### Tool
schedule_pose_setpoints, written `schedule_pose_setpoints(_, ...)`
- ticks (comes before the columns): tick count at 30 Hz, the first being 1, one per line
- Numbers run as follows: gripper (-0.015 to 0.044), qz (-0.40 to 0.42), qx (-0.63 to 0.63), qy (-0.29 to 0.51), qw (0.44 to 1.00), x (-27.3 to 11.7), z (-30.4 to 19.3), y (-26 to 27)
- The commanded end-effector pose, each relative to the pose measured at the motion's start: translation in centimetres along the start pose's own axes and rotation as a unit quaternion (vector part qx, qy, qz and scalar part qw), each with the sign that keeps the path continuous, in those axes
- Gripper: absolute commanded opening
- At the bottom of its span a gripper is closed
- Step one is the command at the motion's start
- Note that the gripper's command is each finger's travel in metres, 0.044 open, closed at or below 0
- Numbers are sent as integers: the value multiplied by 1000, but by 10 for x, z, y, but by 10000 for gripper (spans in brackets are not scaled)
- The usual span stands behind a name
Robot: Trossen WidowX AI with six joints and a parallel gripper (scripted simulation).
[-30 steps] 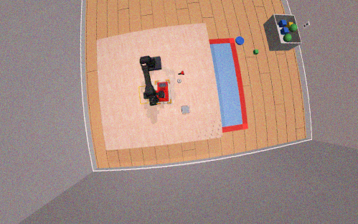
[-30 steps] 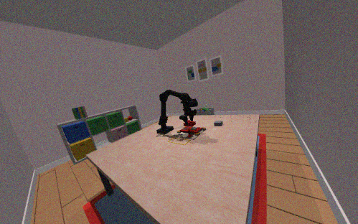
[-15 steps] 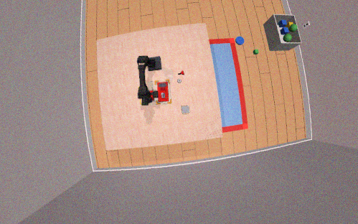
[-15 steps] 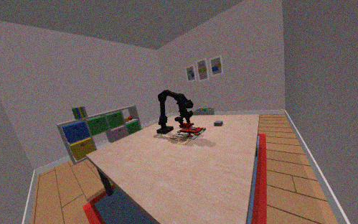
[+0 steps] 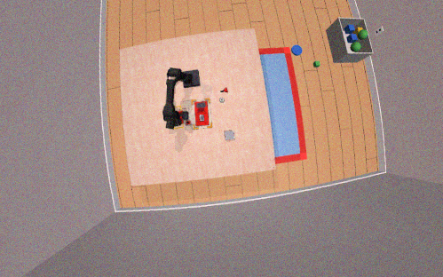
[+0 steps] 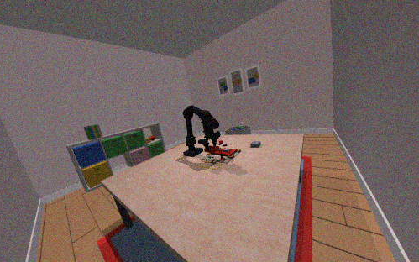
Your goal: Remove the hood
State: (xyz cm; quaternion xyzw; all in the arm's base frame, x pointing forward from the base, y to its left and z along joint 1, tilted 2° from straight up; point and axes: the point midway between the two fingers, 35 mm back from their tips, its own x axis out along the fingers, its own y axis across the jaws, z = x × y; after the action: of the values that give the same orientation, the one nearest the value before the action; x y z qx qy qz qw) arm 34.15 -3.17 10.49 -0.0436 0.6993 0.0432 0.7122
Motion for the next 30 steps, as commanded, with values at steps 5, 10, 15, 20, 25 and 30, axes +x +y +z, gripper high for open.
schedule_pose_setpoints(5,0,1,-7,7,1000,2,-13,-27)
schedule_pose_setpoints(10,0,1,-10,7,1000,1,-18,-40)
schedule_pose_setpoints(15,0,1,-10,7,1000,2,-18,-41)
schedule_pose_setpoints(20,0,1,-10,7,1000,4,-18,-41)
schedule_pose_setpoints(25,0,1,-10,7,1000,7,-18,-41)
schedule_pose_setpoints(30,0,1,-10,7,1000,10,-17,-41)
